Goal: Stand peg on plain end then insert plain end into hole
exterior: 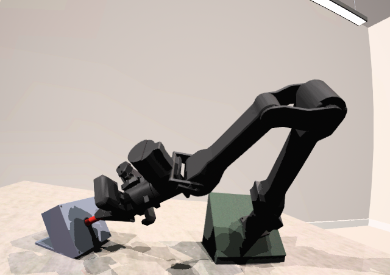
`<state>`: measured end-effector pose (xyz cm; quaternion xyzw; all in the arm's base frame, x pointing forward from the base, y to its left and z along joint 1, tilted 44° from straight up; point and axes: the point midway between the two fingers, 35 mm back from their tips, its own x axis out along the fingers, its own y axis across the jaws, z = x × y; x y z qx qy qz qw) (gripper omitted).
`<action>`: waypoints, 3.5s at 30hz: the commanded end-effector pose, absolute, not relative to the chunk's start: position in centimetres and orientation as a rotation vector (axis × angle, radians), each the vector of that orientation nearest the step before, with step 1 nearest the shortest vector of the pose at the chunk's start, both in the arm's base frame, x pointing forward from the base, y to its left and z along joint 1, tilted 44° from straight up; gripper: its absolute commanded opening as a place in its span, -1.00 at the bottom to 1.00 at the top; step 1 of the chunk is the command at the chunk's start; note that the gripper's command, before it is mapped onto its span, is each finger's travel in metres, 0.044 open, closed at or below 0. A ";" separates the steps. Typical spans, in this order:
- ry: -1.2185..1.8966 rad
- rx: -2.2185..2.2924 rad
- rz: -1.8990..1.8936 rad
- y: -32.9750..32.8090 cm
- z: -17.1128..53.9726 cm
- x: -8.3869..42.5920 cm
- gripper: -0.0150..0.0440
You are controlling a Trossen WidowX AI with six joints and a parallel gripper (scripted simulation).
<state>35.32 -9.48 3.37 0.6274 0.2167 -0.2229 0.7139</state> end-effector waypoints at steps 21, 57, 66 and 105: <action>0.480 1.395 -0.500 -9.6 2.5 36.4 -0.49; 0.480 1.391 -0.495 -9.6 3.3 35.7 1.00; 0.481 1.392 -0.496 -9.7 3.9 35.2 1.00; 0.482 1.394 -0.502 -9.9 6.3 32.7 1.00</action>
